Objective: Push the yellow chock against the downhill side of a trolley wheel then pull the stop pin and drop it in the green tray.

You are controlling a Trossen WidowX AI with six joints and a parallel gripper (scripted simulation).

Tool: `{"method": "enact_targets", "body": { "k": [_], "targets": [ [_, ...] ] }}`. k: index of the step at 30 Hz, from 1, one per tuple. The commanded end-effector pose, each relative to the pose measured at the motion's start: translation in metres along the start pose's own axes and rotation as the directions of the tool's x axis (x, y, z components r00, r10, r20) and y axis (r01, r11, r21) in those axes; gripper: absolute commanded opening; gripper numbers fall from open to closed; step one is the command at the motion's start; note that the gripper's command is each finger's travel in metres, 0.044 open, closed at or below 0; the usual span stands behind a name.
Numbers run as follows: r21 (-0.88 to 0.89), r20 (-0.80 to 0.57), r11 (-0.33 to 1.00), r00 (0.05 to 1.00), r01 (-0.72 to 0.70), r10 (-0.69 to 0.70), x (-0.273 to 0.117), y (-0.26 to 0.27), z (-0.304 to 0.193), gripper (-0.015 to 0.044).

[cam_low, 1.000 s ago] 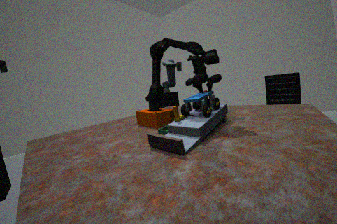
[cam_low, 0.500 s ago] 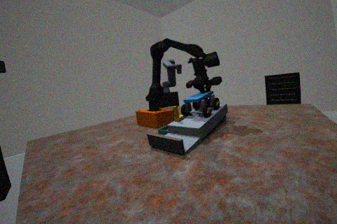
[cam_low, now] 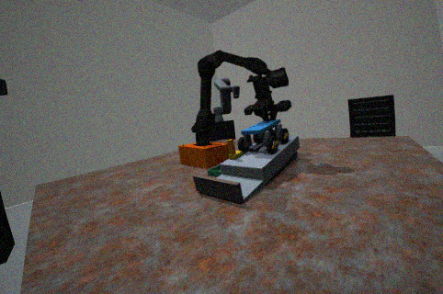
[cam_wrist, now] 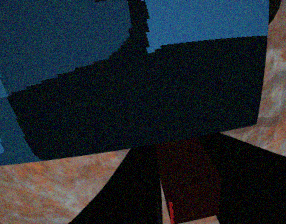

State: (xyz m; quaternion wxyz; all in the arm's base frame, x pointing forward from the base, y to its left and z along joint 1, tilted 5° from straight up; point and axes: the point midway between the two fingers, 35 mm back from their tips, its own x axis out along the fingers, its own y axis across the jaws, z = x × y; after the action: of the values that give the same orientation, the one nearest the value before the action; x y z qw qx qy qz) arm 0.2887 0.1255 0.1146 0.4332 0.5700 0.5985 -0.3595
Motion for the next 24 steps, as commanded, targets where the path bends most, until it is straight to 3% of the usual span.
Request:
{"method": "enact_targets", "body": {
  "k": [1,24],
  "targets": [
    [-0.002,0.001,1.000,1.000,-0.007,0.007,-0.005,0.000,-0.001,0.0000],
    [-0.001,0.002,1.000,1.000,-0.007,0.007,-0.019,0.000,-0.002,0.0000]
  ]
}}
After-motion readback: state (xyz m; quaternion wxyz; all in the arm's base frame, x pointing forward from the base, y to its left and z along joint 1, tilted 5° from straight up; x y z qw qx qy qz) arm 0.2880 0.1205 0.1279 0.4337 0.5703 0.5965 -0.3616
